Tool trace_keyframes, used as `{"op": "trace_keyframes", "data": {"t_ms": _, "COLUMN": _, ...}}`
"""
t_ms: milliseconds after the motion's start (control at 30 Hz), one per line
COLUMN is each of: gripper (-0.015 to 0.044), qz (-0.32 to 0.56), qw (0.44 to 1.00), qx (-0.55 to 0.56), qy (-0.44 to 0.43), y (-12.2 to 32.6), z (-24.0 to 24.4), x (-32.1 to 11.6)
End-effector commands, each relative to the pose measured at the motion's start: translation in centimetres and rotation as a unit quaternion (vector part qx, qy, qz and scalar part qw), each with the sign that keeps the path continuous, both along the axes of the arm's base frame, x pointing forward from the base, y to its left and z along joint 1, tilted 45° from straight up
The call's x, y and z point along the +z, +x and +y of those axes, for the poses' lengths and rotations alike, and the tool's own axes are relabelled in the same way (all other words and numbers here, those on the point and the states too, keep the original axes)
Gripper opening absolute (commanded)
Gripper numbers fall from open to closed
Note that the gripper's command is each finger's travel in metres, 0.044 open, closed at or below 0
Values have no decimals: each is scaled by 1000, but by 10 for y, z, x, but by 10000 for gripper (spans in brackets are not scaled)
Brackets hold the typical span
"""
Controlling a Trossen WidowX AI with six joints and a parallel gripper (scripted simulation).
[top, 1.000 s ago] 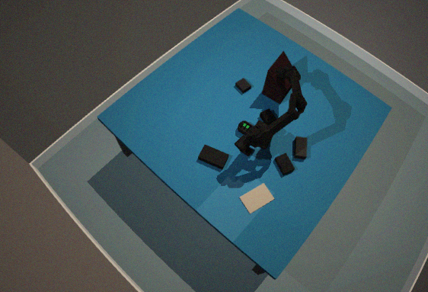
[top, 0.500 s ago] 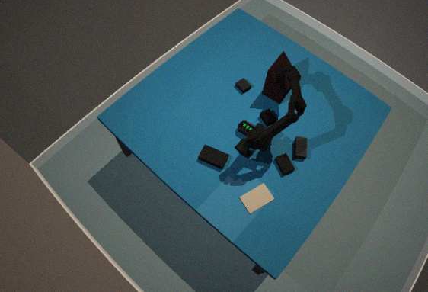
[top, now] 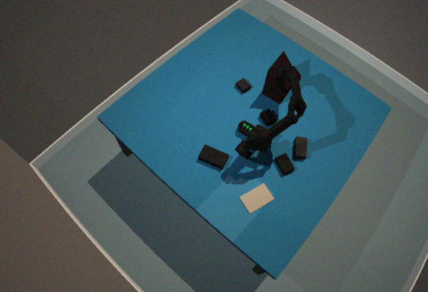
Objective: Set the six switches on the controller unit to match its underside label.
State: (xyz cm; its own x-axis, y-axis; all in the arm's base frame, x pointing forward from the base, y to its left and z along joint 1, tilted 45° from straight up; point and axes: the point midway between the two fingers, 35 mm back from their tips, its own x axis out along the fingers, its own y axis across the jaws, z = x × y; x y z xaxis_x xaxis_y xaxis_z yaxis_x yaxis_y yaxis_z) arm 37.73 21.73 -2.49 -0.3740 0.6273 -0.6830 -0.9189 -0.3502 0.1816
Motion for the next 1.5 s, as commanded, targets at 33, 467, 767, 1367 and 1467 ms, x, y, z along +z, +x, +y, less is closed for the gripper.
{"op": "trace_keyframes", "data": {"t_ms": 33, "gripper": 0, "qz": 2, "qw": 1000, "qx": -4, "qy": 1, "y": -1, "z": 0, "x": 0}}
{"op": "trace_keyframes", "data": {"t_ms": 467, "gripper": 0, "qz": 2, "qw": 1000, "qx": -4, "qy": 1, "y": -6, "z": -1, "x": 0}}
{"op": "trace_keyframes", "data": {"t_ms": 767, "gripper": 0, "qz": 2, "qw": 1000, "qx": -4, "qy": 1, "y": -9, "z": -2, "x": 0}}
{"op": "trace_keyframes", "data": {"t_ms": 1367, "gripper": 0, "qz": 3, "qw": 1000, "qx": -4, "qy": 1, "y": -25, "z": -3, "x": -1}}
{"op": "trace_keyframes", "data": {"t_ms": 1467, "gripper": 0, "qz": 3, "qw": 1000, "qx": -4, "qy": 1, "y": -28, "z": -4, "x": -1}}
